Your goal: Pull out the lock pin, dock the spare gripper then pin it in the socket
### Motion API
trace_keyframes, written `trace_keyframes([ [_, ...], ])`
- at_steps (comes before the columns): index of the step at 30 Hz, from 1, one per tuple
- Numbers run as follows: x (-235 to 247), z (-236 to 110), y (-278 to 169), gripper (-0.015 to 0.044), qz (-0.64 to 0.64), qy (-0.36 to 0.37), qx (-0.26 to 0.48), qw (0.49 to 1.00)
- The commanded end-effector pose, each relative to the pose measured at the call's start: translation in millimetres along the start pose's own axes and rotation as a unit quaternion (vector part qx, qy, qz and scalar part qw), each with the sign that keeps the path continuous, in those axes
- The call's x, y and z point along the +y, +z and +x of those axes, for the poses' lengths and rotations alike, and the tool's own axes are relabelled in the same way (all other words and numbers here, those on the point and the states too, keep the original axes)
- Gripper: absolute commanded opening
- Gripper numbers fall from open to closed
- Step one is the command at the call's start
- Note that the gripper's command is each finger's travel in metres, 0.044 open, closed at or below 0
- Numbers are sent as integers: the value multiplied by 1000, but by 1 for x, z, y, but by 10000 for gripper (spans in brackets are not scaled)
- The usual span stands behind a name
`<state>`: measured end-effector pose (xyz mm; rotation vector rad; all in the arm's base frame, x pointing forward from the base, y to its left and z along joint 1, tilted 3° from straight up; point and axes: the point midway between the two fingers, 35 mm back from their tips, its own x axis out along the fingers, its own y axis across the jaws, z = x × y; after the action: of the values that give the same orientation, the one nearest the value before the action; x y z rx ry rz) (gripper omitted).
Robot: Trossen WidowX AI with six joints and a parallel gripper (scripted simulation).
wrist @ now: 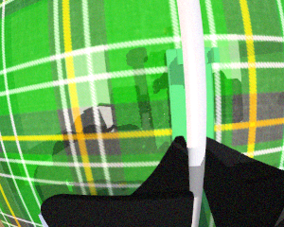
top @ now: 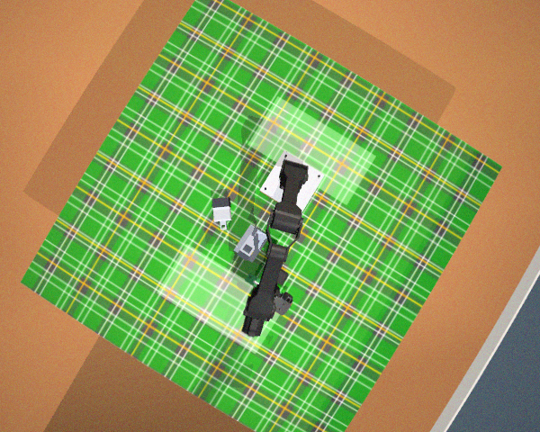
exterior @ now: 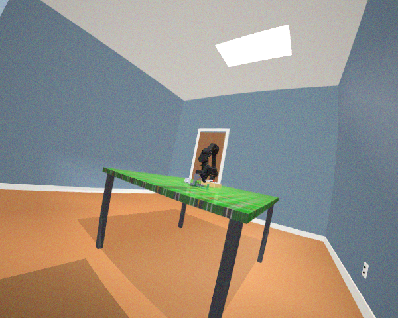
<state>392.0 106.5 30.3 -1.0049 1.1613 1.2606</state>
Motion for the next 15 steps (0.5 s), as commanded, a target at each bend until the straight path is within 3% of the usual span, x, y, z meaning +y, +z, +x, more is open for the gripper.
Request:
trace_keyframes([
  [1, -4, -9, -13, 0, 0, -3, 0, 1000],
  [15, -6, -19, -37, 0, 0, -3, 1, 1000],
])
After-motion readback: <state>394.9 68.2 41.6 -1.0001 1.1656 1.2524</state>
